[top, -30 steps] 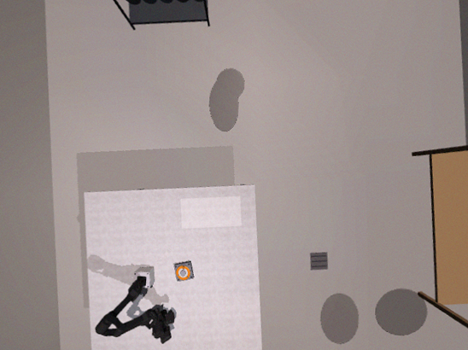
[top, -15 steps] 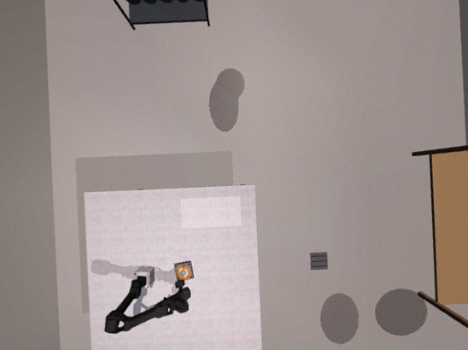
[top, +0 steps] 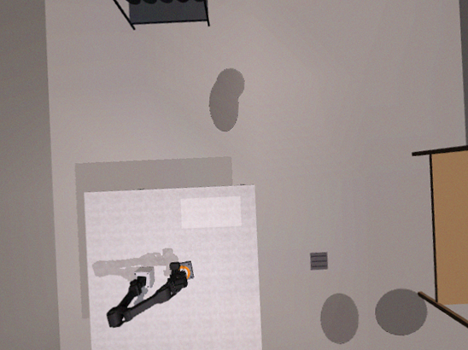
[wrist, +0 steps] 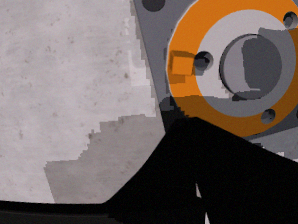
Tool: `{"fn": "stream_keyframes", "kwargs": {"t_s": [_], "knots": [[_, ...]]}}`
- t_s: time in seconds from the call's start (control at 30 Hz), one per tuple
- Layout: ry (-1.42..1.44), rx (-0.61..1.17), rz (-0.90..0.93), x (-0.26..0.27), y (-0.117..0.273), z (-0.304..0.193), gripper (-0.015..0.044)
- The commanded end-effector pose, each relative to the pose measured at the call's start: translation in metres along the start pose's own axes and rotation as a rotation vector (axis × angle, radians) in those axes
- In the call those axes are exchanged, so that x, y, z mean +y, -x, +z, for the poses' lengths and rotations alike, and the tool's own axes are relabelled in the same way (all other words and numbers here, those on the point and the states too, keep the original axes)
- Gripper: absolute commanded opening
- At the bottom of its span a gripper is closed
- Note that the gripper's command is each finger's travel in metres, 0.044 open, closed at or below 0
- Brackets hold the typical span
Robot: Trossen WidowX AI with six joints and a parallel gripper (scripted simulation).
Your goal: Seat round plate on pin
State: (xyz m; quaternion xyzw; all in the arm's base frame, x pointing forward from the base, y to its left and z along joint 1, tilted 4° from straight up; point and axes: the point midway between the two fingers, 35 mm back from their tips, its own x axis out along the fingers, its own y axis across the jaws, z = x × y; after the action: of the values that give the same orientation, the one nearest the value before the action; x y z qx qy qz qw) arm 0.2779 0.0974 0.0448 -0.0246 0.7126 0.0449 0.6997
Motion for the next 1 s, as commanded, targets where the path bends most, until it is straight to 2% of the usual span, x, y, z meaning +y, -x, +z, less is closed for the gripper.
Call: {"fn": "stream_keyframes", "kwargs": {"t_s": [0.0, 0.3, 0.97], "knots": [[-0.014, 0.013, 0.003, 0.001, -0.005, -0.001, 0.0000], [-0.014, 0.013, 0.003, 0.000, -0.048, -0.003, 0.0000], [-0.014, 0.012, 0.003, 0.000, -0.050, 0.017, 0.0000]]}}
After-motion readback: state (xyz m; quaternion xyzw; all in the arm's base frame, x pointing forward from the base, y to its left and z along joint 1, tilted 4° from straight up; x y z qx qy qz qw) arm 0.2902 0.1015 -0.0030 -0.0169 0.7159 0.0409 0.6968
